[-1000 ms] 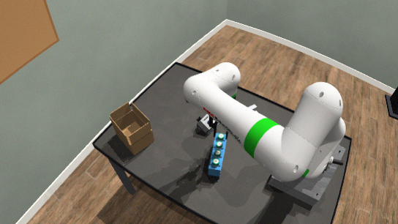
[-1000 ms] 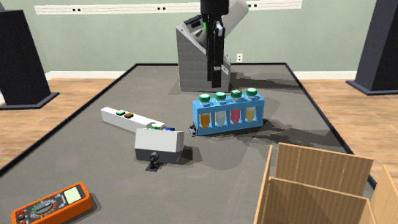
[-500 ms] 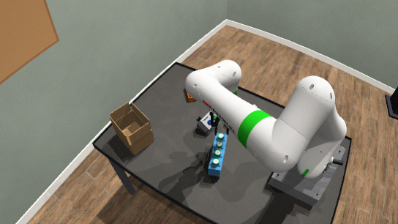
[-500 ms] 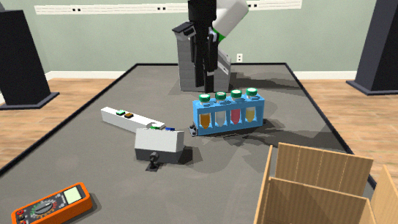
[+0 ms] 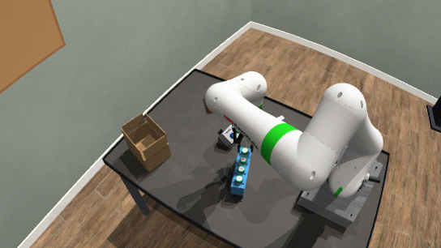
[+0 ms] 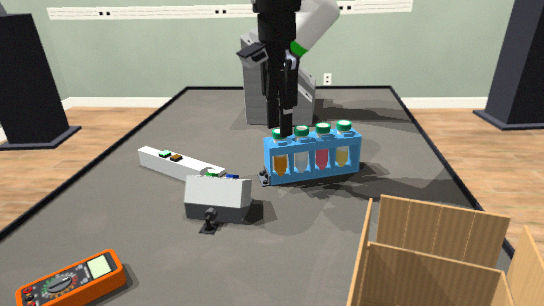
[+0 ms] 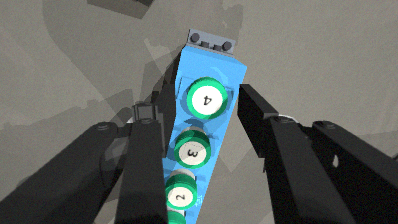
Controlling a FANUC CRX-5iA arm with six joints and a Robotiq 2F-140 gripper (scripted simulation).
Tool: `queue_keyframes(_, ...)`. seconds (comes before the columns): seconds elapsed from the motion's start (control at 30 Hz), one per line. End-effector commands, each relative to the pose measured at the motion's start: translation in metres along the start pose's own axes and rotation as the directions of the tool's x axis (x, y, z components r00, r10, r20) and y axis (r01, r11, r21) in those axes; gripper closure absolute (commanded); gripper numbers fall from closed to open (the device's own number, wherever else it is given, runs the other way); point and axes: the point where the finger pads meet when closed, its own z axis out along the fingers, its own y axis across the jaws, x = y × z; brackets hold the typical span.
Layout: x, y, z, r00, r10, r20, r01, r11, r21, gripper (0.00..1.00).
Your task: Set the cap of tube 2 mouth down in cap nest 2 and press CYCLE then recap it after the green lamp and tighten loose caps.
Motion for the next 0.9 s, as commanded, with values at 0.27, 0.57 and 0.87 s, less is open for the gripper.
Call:
queue_keyframes(0.27,0.0005,-0.0002,0.0034,1.0,0.0,-0.001,0.0,1.0,0.001,0.59)
queue_keyframes(0.57,0.0005,-0.0002,0.0079,1.0,0.0,-0.001,0.0,1.0,0.001,0.59)
queue_keyframes(0.87,0.0005,-0.0002,0.0089,1.0,0.0,-0.001,0.0,1.0,0.001,0.7)
